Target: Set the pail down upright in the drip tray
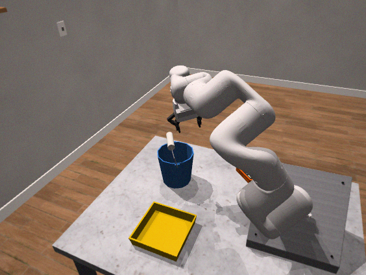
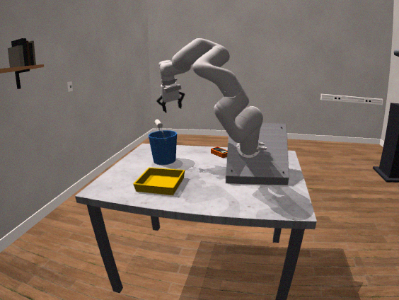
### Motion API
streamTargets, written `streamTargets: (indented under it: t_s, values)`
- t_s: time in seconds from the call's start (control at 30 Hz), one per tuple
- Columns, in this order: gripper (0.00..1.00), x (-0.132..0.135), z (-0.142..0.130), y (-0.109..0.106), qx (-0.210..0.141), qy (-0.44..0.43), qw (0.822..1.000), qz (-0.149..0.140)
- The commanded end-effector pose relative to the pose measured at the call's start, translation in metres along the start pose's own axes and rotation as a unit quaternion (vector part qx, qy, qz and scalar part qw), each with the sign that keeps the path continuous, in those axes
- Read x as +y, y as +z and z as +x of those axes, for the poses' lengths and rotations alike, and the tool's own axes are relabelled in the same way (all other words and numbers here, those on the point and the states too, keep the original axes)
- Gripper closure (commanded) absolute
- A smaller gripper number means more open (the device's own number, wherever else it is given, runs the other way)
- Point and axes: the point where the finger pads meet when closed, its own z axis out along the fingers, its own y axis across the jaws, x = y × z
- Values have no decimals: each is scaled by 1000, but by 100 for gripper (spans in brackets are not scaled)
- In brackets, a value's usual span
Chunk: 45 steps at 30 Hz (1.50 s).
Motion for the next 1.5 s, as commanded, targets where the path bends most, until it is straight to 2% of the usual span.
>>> streamTargets:
  t_s: [0.0, 0.57, 0.9, 1.47]
  values:
    - [0, -1, -1, -2, -3, 1, 1000, -1]
    - [0, 0, -2, -2, -2, 1, 1000, -1]
    - [0, 78, -37, 4, 74, 47, 994, -72]
    - [0, 80, -38, 4, 77, 48, 993, -74]
